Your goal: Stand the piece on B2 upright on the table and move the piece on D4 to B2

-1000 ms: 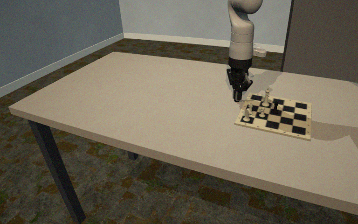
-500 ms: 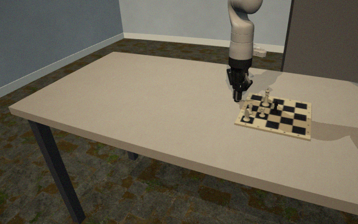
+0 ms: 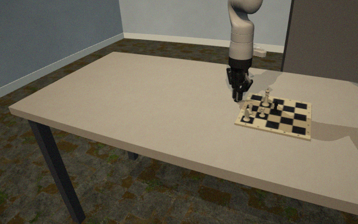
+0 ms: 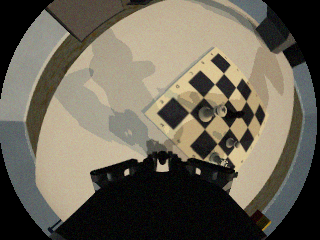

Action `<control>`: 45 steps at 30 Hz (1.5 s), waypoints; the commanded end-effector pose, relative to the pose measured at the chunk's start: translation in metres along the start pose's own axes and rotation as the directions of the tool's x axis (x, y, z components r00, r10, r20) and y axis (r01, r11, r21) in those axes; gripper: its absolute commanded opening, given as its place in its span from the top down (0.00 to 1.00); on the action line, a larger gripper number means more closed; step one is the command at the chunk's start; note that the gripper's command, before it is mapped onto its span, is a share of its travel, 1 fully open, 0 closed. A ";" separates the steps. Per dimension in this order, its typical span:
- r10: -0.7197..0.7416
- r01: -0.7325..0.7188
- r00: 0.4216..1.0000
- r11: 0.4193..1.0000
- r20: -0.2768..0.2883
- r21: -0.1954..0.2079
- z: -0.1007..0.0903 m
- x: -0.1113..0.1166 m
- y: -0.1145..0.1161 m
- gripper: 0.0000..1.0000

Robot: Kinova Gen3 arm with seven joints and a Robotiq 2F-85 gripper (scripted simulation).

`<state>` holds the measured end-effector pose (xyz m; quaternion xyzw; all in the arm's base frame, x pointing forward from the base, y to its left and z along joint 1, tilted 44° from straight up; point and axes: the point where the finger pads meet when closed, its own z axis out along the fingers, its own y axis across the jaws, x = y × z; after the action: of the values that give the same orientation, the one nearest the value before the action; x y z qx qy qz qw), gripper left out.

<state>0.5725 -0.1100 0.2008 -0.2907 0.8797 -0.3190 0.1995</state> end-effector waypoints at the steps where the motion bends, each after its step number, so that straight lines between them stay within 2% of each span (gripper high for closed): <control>1: 0.000 0.000 1.000 1.000 0.001 0.000 0.000 0.000 0.000 0.73; 3: 0.000 0.000 1.000 1.000 0.001 0.000 0.000 0.000 0.000 0.73; 4: 0.000 0.000 1.000 1.000 0.001 0.000 0.000 0.000 0.000 0.66; 19: 0.000 0.000 1.000 1.000 0.001 0.000 -0.004 0.000 0.000 0.66; 27: 0.000 0.000 1.000 1.000 0.001 0.000 -0.038 0.000 0.000 0.66; 29: 0.000 0.000 1.000 1.000 0.001 0.000 -0.038 0.000 0.000 0.66; 37: 0.000 0.000 1.000 1.000 0.001 0.000 -0.078 0.000 0.000 0.66; 45: 0.000 0.000 1.000 1.000 0.001 0.000 -0.090 0.000 0.000 0.66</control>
<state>0.5237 -0.0758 0.2624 -0.2879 0.8806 -0.3225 0.1941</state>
